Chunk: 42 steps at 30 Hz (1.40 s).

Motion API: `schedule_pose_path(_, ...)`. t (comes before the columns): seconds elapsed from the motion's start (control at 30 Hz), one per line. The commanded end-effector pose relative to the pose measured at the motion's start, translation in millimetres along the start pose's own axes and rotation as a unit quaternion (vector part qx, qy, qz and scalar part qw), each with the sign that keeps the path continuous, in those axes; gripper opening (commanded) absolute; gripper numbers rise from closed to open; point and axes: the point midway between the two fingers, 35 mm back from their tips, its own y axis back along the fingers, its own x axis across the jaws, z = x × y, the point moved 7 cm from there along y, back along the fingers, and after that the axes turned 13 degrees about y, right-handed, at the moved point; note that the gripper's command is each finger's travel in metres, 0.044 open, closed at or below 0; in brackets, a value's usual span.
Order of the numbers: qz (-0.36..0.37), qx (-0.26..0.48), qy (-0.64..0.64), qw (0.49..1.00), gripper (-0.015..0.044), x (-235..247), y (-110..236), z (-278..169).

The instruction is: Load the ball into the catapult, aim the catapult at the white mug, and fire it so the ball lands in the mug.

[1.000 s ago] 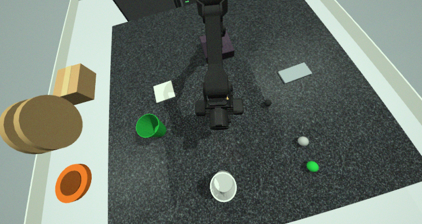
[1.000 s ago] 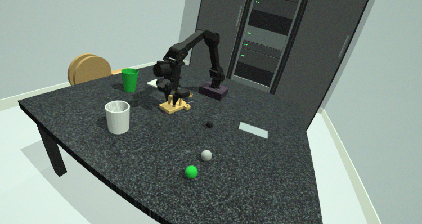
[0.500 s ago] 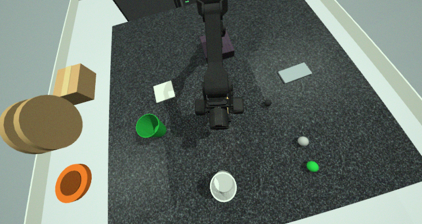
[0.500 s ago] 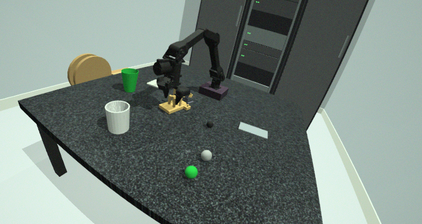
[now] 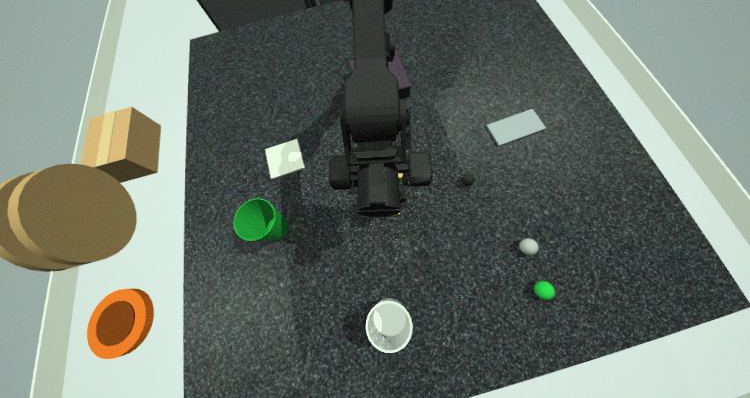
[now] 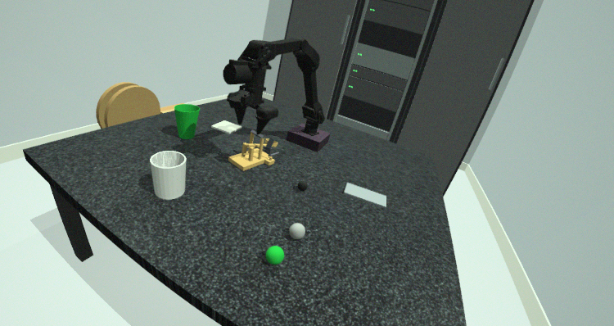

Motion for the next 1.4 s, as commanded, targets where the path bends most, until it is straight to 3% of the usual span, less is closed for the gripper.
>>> schedule_pose_path(0.0,-0.004,-0.019,0.0,1.0,0.044,1,41,-4)
schedule_pose_path(0.07,-0.005,-0.021,0.0,1.0,0.044,1,50,-6)
schedule_pose_path(0.1,0.0,-0.002,0.001,1.0,0.0414,3,21,0)
schedule_pose_path(0.27,0.003,-0.004,0.039,0.999,0.03,75,-9,19)
schedule_pose_path(0.6,0.009,-0.006,0.114,0.993,0.03,225,-68,10)
schedule_pose_path(1.37,0.01,-0.006,0.115,0.993,0.03,232,-98,6)
